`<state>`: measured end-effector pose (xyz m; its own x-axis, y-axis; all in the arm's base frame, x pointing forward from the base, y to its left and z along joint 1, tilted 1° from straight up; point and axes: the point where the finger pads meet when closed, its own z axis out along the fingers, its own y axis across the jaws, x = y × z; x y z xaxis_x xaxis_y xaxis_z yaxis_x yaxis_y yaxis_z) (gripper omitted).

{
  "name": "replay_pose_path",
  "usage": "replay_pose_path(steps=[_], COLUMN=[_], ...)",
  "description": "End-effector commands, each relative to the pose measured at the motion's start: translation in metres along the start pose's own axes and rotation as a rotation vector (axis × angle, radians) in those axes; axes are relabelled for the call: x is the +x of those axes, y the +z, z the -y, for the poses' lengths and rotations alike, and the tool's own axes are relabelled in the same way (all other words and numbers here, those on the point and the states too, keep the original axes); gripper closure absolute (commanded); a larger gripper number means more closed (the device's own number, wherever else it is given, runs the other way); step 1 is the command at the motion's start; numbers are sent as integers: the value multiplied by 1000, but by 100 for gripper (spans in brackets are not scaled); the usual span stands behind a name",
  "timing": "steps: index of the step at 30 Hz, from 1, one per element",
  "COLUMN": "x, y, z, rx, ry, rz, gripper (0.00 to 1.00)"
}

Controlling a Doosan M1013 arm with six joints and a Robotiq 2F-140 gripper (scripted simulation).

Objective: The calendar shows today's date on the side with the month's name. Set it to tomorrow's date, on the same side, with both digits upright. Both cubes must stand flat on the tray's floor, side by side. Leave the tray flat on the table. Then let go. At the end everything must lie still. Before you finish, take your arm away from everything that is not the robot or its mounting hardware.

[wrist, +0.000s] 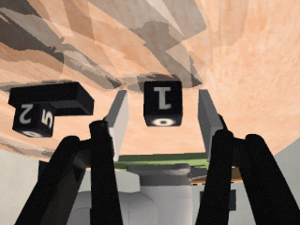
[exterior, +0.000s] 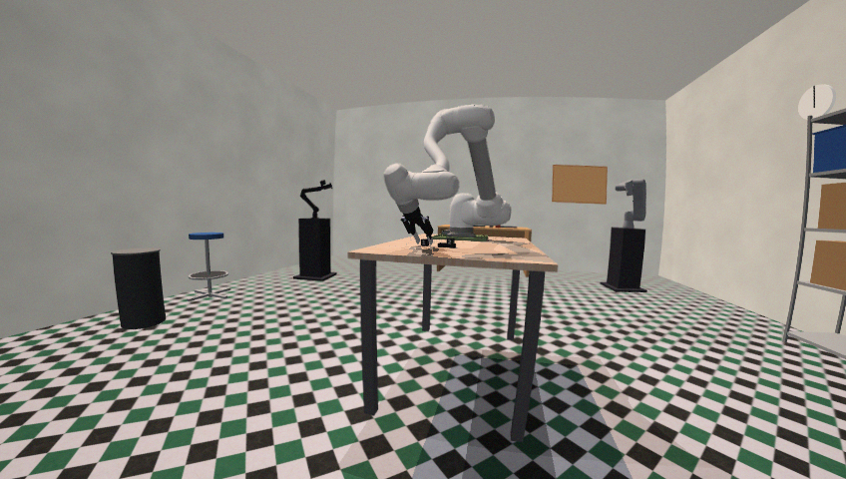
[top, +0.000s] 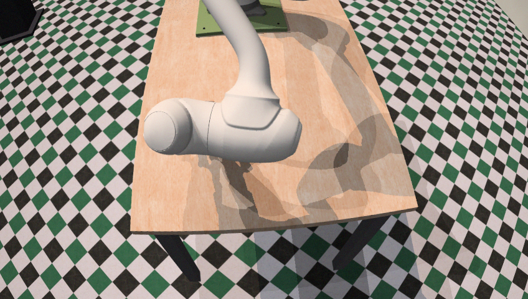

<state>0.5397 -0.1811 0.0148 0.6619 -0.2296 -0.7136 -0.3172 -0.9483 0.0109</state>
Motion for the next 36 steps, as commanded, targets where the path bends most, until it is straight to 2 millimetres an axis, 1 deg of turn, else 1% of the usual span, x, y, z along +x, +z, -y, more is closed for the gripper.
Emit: replay_pose_path(steps=[1,11,22,24,30,36], x=[0,-5,-29,-29,-42,-48], y=[0,-5,-29,-29,-42,-48], z=[0,0,0,0,0,0], rx=[0,0,0,0,0,0], ry=[0,0,0,0,0,0], rz=[0,0,0,0,0,0], gripper=[59,59,59,59,59,59])
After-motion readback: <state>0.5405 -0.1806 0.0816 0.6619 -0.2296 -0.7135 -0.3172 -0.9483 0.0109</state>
